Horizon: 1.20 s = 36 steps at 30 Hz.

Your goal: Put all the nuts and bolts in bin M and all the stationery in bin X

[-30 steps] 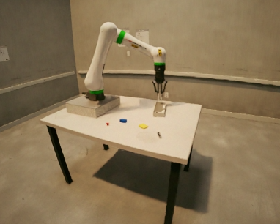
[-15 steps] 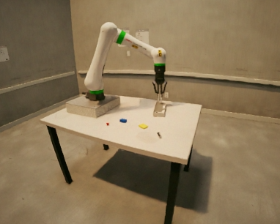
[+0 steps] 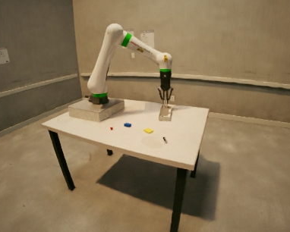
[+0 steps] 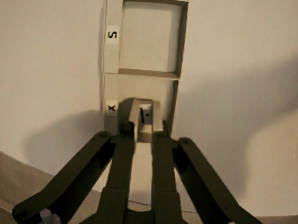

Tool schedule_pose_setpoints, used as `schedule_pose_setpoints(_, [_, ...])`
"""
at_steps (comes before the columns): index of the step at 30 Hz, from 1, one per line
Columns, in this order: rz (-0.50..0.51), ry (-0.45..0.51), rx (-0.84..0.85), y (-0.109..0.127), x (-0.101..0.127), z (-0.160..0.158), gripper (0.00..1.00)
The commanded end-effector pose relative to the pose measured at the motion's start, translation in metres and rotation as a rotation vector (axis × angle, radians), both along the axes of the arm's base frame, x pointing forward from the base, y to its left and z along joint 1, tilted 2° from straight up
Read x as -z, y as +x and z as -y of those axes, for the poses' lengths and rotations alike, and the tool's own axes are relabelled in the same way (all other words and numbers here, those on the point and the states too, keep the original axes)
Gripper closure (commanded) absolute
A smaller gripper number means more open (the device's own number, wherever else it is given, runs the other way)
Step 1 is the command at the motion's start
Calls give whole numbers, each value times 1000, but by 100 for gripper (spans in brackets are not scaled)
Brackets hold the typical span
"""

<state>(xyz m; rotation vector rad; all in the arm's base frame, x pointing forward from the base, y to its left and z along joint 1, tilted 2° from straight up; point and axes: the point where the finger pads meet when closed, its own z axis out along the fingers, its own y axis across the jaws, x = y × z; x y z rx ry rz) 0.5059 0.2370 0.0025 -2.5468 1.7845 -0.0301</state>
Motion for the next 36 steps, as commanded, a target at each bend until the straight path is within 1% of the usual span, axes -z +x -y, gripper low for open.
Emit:
schedule_pose_setpoints(1, [0,0,0,0,4,0,85])
schedule_pose_setpoints(5, [0,0,0,1,12,0,85])
schedule_pose_setpoints(17, [0,0,0,1,13,0,85])
schedule_pose_setpoints(18, [0,0,0,1,13,0,74])
schedule_pose_setpoints(36, [0,0,0,1,11,0,74])
